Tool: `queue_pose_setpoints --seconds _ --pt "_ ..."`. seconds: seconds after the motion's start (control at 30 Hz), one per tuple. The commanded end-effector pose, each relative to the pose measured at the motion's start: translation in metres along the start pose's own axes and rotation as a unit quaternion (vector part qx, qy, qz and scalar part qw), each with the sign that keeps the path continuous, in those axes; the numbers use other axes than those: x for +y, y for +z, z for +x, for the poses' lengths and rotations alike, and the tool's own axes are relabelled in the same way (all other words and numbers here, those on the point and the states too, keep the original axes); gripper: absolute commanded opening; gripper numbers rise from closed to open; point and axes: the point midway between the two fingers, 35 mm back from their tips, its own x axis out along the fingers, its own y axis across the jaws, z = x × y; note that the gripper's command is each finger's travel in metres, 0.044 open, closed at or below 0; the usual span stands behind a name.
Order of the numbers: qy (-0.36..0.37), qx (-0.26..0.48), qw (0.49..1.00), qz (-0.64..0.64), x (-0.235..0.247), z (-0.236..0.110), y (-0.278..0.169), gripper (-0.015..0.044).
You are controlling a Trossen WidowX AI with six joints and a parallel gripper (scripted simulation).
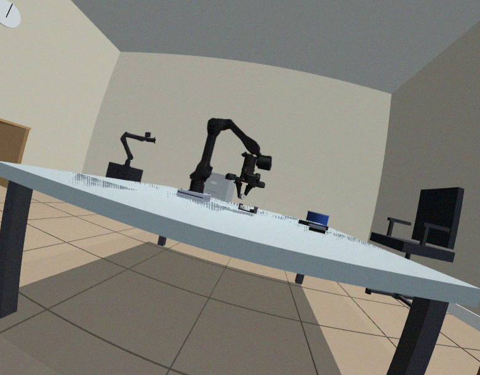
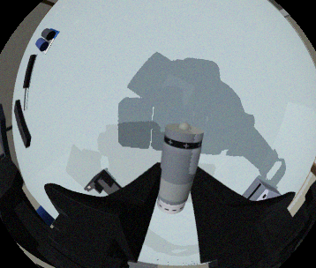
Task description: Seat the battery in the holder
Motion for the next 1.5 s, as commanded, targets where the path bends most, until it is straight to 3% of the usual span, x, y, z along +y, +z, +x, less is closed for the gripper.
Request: queue_pose_setpoints --seconds 0.0,0.53,1.47 --pt "0.003 0.003 0.998 -0.063 0.017 -0.004 -0.014 0.0084" --pt "0.002 0.007 0.933 -0.360 0.081 -0.018 -0.107 0.0084" --pt "0.047 -0.122 0.926 -0.354 0.085 0.024 -0.103 0.0084"
